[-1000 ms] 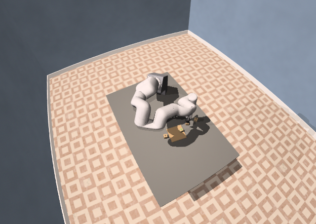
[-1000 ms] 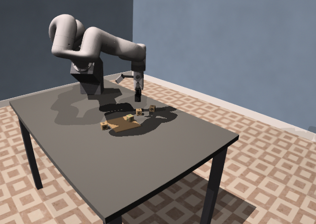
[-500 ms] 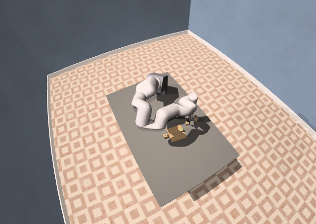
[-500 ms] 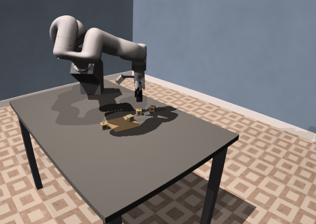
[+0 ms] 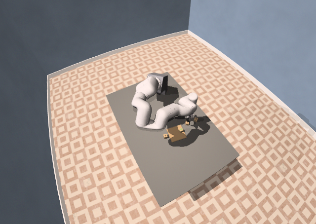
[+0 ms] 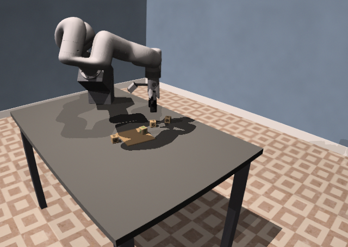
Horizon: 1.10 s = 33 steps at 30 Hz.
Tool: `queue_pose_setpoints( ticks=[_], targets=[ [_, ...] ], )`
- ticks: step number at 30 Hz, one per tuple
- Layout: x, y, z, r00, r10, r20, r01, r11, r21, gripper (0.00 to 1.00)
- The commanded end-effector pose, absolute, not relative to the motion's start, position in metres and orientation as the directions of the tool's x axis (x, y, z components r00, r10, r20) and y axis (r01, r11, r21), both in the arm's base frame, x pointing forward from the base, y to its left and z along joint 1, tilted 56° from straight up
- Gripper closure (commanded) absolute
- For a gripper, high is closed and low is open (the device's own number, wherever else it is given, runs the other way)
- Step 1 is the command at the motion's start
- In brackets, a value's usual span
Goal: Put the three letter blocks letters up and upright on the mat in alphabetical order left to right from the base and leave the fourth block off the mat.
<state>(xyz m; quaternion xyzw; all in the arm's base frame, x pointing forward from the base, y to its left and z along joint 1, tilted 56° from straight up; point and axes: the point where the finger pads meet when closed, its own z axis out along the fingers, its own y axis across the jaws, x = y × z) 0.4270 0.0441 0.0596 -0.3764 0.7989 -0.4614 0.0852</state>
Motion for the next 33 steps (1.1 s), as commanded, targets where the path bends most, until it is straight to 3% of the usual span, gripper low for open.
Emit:
queue_pose_setpoints(
  ticks=[1,33],
  targets=[
    [0.4272,0.0460,0.0601,-0.700,-0.683,0.209,-0.523,0.290,-0.802,0.31],
    [0.4308,0.0412,0.0562,-0.700,-0.683,0.210,-0.523,0.290,-0.801,0.31]
  ],
)
